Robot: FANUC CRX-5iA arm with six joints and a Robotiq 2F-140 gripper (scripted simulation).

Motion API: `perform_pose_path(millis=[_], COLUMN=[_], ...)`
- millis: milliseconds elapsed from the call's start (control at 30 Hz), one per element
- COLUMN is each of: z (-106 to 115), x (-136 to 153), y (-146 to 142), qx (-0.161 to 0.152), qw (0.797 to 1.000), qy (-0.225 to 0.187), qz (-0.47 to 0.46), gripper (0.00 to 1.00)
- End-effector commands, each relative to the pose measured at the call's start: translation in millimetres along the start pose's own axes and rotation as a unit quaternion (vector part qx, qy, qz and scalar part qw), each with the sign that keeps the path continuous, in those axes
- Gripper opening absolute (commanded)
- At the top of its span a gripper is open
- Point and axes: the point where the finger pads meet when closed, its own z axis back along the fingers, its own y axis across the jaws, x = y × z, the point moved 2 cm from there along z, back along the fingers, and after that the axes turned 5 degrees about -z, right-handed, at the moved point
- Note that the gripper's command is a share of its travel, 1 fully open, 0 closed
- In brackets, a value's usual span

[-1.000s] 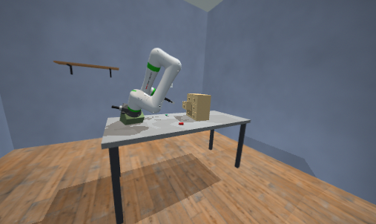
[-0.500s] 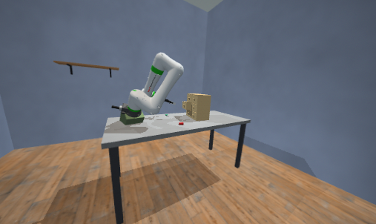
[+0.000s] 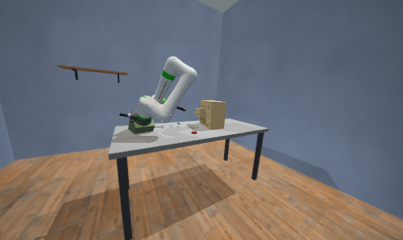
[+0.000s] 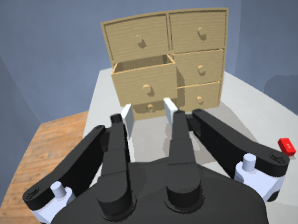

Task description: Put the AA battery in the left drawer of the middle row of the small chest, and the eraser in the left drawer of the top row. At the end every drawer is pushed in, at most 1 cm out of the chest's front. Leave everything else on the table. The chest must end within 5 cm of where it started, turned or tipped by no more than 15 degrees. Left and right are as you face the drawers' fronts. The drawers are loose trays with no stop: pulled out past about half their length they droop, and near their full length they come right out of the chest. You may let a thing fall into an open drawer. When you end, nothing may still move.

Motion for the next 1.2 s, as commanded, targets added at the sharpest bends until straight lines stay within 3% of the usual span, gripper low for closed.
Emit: perform_pose_path(millis=[0,667,1167], z=[0,-10,-57], x=[0,-1,-3], y=[0,0,0], qx=[0.0,0.0,0.0], qw=[1.0,1.0,1.0], qy=[0.0,0.0,0.0], qz=[0.0,0.0,0.0], gripper=[0.0,0.0,0.0])
